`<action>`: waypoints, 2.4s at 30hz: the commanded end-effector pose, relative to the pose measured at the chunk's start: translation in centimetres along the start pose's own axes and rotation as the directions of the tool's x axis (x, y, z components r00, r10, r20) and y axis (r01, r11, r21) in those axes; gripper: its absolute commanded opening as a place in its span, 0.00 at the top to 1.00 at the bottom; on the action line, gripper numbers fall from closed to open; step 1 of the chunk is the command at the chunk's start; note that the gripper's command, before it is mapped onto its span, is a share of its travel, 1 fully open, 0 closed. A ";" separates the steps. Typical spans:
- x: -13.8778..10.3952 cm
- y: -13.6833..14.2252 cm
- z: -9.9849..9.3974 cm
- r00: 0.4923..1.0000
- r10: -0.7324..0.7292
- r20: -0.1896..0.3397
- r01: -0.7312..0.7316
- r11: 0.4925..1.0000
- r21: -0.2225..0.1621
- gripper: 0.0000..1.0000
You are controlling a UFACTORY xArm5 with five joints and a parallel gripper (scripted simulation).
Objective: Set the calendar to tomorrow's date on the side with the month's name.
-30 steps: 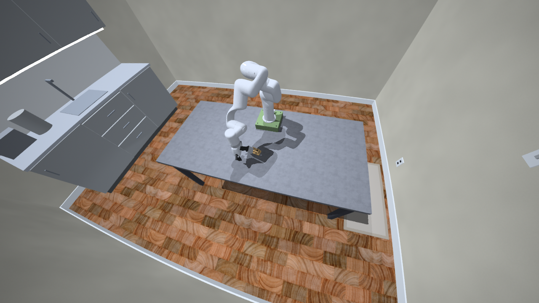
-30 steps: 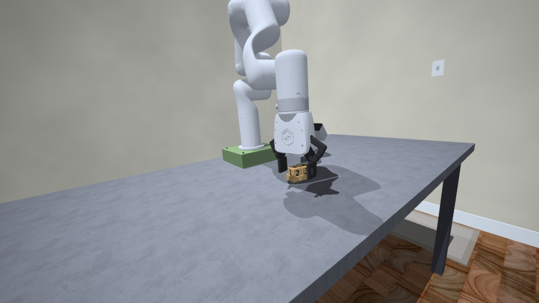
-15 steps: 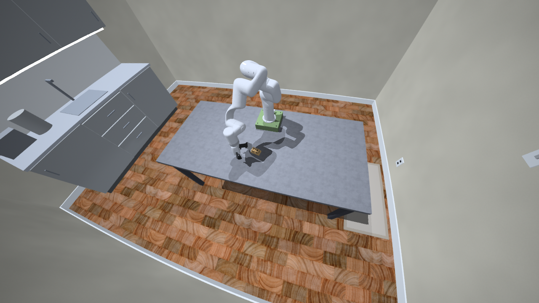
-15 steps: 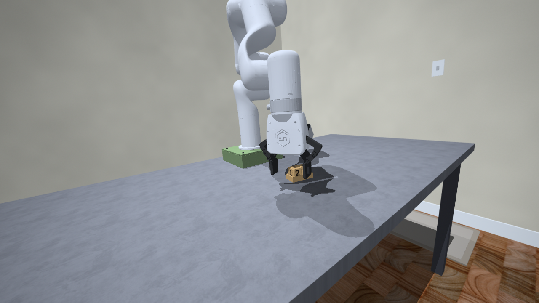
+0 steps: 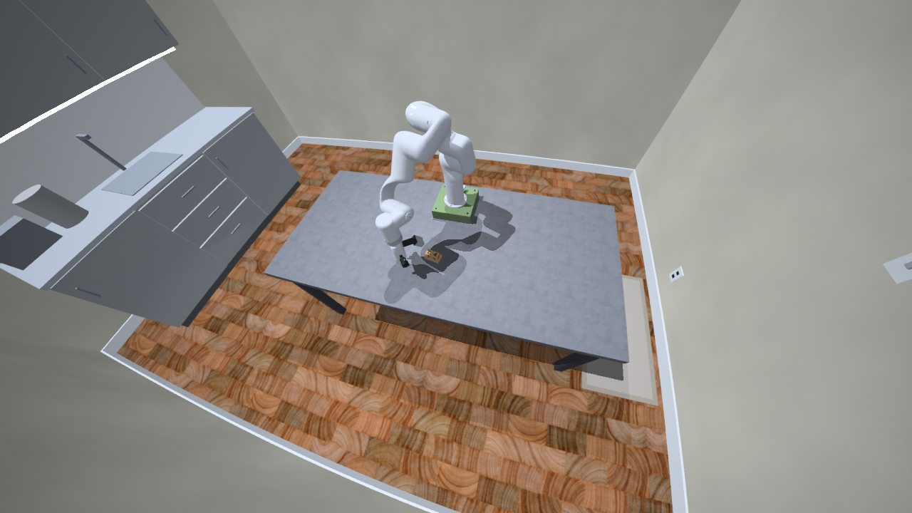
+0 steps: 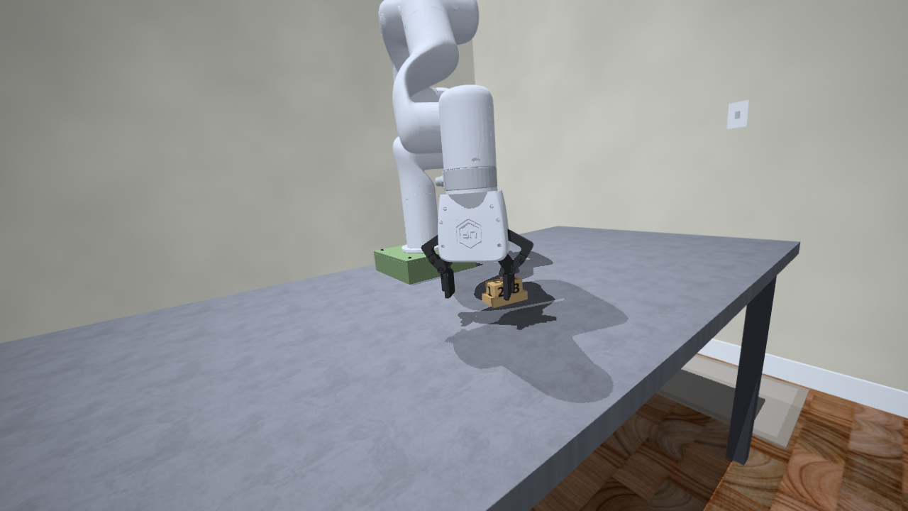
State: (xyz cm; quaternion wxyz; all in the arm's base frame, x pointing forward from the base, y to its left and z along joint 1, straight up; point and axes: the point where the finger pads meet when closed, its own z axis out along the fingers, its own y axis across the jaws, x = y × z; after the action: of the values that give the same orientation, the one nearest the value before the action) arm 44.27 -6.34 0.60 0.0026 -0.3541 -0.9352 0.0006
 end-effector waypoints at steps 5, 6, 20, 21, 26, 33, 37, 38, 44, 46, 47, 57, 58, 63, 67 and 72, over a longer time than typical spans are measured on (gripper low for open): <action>-0.6 -1.2 -0.1 0.983 -0.184 0.003 0.184 0.983 -0.002 0.00; -0.6 -1.2 -0.1 0.983 -0.186 0.003 0.186 0.983 -0.002 0.00; -1.1 -2.6 -0.1 0.923 -0.384 0.004 0.384 0.923 -0.001 0.00; -1.1 -2.6 0.0 0.923 -0.384 0.004 0.384 0.923 -0.001 0.00; -1.1 -2.6 0.8 0.923 -0.385 0.004 0.385 0.923 -0.001 0.00; -1.1 -2.6 2.3 0.923 -0.385 0.004 0.385 0.923 -0.001 0.00; -1.2 -2.6 3.2 0.923 -0.385 0.004 0.385 0.923 -0.001 0.00; -1.2 -2.6 3.3 0.923 -0.385 0.004 0.385 0.923 -0.001 0.00; -1.2 -2.6 3.4 0.923 -0.385 0.004 0.385 0.923 -0.001 0.00; -1.2 -2.6 3.4 0.923 -0.385 0.004 0.385 0.923 -0.001 0.00; -1.2 -2.6 3.4 0.923 -0.385 0.004 0.385 0.923 -0.001 0.00; -1.2 -2.6 3.4 0.923 -0.385 0.004 0.385 0.923 -0.001 0.00; -1.2 -2.6 3.4 0.923 -0.385 0.004 0.385 0.923 -0.001 0.00; -1.2 -2.6 3.4 0.923 -0.385 0.004 0.385 0.923 -0.001 0.00; -1.2 -2.6 3.4 0.923 -0.385 0.004 0.385 0.923 -0.001 0.00; -1.2 -2.6 3.4 0.923 -0.385 0.004 0.385 0.923 -0.001 0.00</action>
State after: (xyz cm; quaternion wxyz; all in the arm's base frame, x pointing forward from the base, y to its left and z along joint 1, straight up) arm 43.26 -9.03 -2.94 0.0025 -0.1638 -0.9865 -0.0001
